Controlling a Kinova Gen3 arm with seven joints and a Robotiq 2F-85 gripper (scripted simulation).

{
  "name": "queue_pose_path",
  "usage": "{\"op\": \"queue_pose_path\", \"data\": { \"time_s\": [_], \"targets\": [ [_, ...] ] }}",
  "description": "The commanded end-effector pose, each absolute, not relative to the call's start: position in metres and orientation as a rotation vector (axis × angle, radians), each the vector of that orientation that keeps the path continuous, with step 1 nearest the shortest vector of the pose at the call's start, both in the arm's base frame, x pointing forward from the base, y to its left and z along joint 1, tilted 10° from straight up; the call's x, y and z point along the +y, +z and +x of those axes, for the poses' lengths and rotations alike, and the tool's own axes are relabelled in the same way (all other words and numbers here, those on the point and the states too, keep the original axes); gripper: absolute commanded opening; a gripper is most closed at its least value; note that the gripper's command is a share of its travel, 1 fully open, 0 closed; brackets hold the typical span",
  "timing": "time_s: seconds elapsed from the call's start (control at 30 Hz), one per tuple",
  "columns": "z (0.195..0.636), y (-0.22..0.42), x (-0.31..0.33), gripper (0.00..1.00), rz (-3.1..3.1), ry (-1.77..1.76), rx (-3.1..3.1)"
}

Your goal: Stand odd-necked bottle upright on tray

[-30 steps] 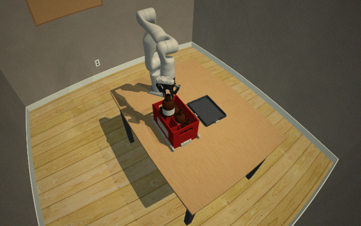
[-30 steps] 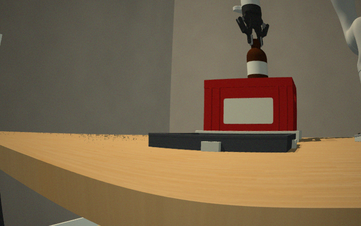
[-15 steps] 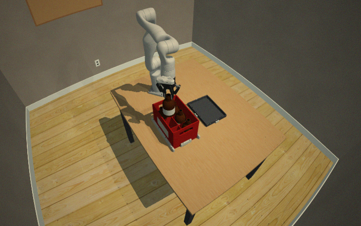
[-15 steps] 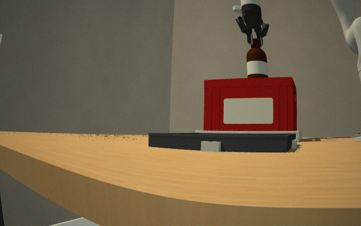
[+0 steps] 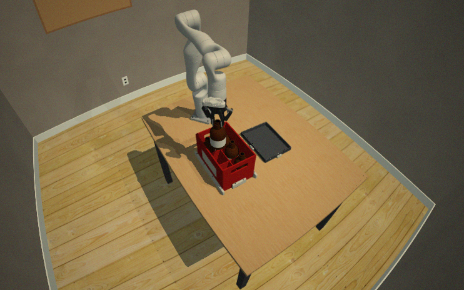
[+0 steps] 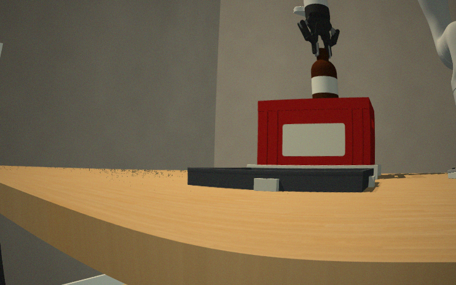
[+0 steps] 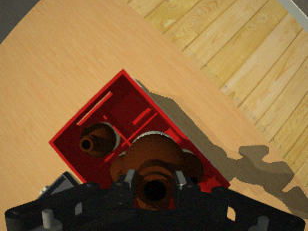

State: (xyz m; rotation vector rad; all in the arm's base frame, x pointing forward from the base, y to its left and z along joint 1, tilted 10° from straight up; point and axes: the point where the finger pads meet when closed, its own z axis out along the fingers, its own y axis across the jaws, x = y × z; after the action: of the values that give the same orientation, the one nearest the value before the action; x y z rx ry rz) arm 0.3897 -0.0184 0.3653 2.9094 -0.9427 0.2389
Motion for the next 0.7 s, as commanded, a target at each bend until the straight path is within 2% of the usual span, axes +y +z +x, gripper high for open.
{"op": "queue_pose_path", "data": {
  "time_s": [0.0, 0.67],
  "targets": [
    [0.389, 0.366, -0.017, 0.0, 2.911, 0.241, -0.94],
    [0.386, 0.364, -0.002, 0.0, 2.911, 0.241, -0.94]
  ]
}}
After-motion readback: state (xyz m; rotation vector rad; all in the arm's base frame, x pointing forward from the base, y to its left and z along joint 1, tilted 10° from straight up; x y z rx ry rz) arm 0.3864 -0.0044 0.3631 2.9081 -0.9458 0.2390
